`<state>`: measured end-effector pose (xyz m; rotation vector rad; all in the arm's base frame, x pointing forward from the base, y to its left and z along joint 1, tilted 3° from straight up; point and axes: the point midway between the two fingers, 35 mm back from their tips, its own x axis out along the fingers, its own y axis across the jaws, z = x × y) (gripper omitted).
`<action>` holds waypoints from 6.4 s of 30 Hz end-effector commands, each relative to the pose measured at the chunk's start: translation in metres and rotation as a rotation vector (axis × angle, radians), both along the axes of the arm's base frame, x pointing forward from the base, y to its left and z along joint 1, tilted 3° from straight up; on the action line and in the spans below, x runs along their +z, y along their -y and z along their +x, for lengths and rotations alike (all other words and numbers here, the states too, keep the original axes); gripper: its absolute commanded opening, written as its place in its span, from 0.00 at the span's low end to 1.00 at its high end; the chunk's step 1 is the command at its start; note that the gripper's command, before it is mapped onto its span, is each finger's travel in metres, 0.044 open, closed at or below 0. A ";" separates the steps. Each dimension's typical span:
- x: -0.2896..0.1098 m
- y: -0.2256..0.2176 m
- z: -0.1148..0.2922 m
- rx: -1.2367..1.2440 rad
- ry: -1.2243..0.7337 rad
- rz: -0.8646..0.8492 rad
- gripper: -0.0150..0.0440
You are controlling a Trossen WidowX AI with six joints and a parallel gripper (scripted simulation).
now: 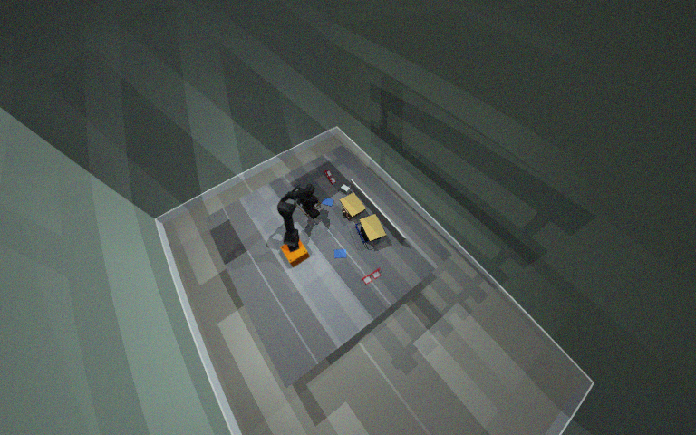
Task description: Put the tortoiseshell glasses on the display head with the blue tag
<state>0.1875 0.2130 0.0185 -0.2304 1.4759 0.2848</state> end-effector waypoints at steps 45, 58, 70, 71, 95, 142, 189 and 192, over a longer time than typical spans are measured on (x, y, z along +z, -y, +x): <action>0.042 0.000 0.005 -0.003 0.001 -0.006 0.25; 0.062 0.000 0.004 -0.104 0.022 -0.012 0.25; 0.068 -0.005 0.002 -0.458 0.110 -0.004 0.25; 0.068 -0.005 0.002 -0.487 0.118 -0.001 0.25; 0.085 -0.019 -0.002 -1.180 0.302 0.179 0.25; 0.113 -0.038 -0.012 -1.934 0.372 0.656 0.25; 0.068 0.064 0.038 -1.810 0.059 0.145 0.25; 0.066 0.072 0.039 -1.794 0.015 0.132 0.25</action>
